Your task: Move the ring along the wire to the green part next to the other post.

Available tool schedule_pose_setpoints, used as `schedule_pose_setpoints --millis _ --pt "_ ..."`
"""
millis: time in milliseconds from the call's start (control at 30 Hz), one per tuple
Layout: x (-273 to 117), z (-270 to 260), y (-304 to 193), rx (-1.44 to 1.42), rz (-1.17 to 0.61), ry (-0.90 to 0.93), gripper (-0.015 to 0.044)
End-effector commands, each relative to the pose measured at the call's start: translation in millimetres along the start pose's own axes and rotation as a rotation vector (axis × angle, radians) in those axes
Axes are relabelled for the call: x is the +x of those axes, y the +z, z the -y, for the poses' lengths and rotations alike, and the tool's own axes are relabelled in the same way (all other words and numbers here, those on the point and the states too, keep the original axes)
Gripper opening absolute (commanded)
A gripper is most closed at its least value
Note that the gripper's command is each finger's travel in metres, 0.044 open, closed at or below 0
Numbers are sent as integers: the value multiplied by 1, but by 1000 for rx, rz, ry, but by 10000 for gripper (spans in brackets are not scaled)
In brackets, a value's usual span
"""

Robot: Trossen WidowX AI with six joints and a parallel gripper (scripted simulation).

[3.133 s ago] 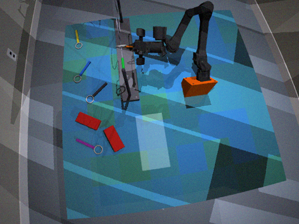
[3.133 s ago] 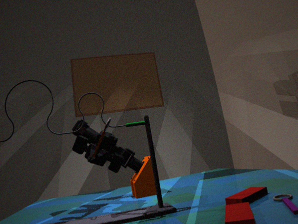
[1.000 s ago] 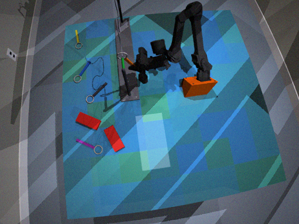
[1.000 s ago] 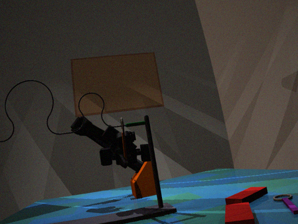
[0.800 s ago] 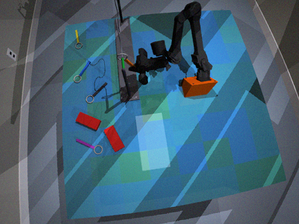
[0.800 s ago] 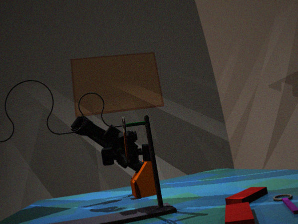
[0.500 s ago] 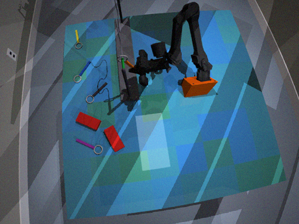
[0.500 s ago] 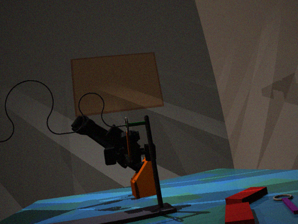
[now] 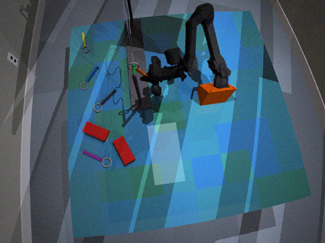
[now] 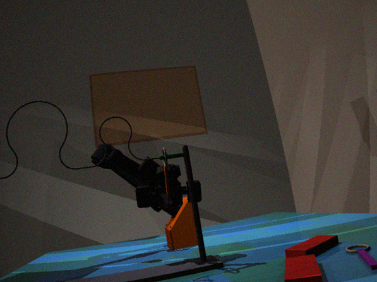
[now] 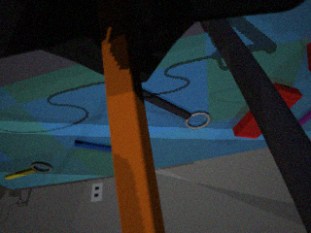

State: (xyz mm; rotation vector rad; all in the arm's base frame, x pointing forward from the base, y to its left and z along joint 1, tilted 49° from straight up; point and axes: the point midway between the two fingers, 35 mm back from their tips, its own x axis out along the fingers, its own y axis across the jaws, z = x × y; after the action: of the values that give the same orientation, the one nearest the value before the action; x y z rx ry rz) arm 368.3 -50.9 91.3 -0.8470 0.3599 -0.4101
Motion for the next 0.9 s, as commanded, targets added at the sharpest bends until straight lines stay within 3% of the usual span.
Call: schedule_pose_setpoints --millis 0,867 --pt "1 -3 -5 0 -4 6 -150" --pt "5 -4 -14 -1 -4 6 -150"
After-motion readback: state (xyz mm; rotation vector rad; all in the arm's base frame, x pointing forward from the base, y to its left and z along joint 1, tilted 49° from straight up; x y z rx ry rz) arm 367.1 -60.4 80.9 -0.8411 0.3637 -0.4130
